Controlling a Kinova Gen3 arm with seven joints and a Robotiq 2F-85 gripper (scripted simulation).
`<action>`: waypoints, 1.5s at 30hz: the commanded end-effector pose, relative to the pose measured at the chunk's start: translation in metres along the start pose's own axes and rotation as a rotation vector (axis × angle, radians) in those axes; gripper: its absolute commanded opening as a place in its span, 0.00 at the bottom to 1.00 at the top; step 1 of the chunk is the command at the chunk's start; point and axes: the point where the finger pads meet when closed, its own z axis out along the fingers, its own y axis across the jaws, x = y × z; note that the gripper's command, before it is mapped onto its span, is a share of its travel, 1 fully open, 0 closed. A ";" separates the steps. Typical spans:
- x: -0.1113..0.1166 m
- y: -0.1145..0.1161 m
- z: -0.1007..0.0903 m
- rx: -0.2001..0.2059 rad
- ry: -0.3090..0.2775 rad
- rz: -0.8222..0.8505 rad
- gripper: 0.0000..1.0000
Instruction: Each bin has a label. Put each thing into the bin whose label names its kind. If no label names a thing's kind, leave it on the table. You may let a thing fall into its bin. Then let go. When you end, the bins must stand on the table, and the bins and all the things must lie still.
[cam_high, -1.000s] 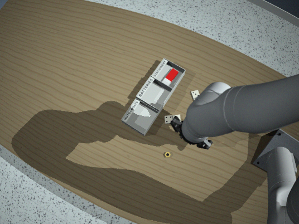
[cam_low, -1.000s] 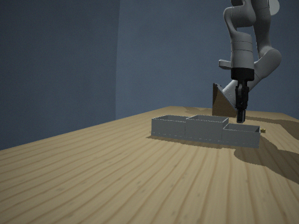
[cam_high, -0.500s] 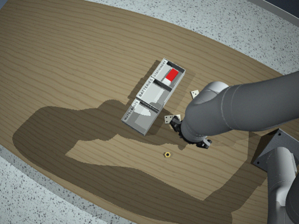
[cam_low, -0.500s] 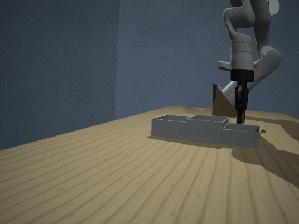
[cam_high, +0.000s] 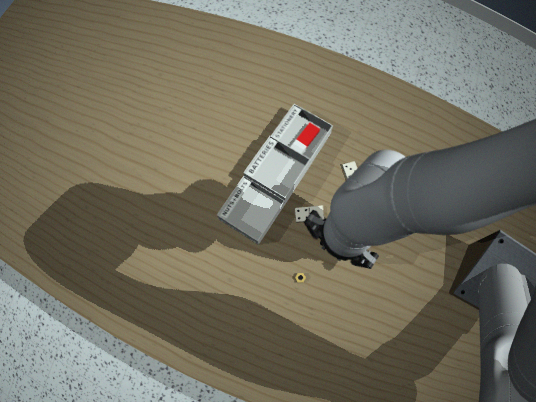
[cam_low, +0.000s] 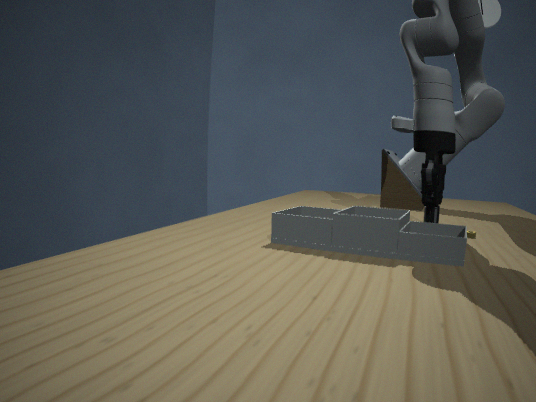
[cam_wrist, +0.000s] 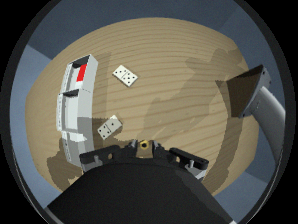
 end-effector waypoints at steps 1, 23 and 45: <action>0.000 0.000 0.000 0.001 0.000 0.000 0.31; 0.001 -0.001 0.000 0.001 0.000 0.000 0.11; 0.001 -0.001 -0.027 0.001 0.000 0.000 0.11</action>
